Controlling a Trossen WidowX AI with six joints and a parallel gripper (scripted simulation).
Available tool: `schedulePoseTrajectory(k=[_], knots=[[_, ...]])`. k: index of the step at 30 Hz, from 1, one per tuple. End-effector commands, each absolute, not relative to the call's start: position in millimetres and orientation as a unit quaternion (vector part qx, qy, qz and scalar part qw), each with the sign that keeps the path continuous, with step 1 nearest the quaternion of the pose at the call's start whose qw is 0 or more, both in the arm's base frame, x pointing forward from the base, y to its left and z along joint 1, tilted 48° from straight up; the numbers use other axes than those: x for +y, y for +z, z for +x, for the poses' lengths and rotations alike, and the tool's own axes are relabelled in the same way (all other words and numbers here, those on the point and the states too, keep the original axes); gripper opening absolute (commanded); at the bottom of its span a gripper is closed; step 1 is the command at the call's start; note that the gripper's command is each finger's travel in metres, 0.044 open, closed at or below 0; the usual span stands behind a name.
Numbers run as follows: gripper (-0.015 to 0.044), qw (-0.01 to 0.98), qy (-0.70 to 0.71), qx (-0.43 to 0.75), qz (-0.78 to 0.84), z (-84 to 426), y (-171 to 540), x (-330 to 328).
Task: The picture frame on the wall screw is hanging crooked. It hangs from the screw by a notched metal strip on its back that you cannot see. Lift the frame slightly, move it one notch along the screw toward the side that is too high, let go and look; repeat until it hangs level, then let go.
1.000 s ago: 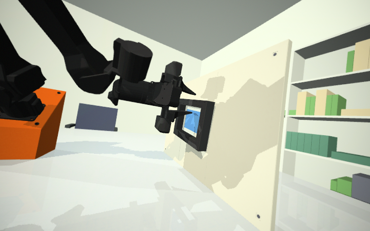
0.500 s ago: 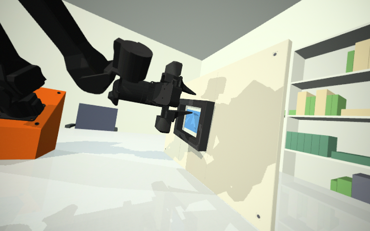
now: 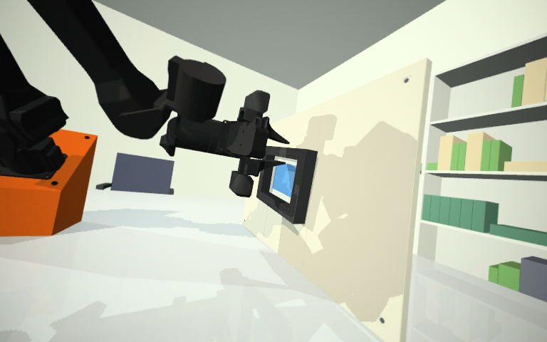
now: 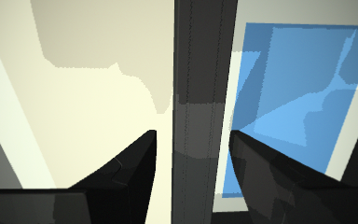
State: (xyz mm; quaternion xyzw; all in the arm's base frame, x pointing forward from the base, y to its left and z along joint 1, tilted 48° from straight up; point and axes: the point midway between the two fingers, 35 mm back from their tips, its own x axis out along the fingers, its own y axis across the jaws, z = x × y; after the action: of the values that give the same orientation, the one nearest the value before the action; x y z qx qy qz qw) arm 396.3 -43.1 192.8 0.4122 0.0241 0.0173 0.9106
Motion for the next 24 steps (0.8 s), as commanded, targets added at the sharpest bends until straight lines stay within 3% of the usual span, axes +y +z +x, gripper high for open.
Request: schedulePoseTrajectory(k=[1, 10, 24], knots=[[0.0103, 0.91, 0.016, 0.023, 0.415, 396.8, 193.2, -43.8], [0.0, 0.91, 0.016, 0.023, 0.415, 396.8, 193.2, -43.8], [0.0, 0.91, 0.016, 0.023, 0.415, 396.5, 194.3, -42.1]])
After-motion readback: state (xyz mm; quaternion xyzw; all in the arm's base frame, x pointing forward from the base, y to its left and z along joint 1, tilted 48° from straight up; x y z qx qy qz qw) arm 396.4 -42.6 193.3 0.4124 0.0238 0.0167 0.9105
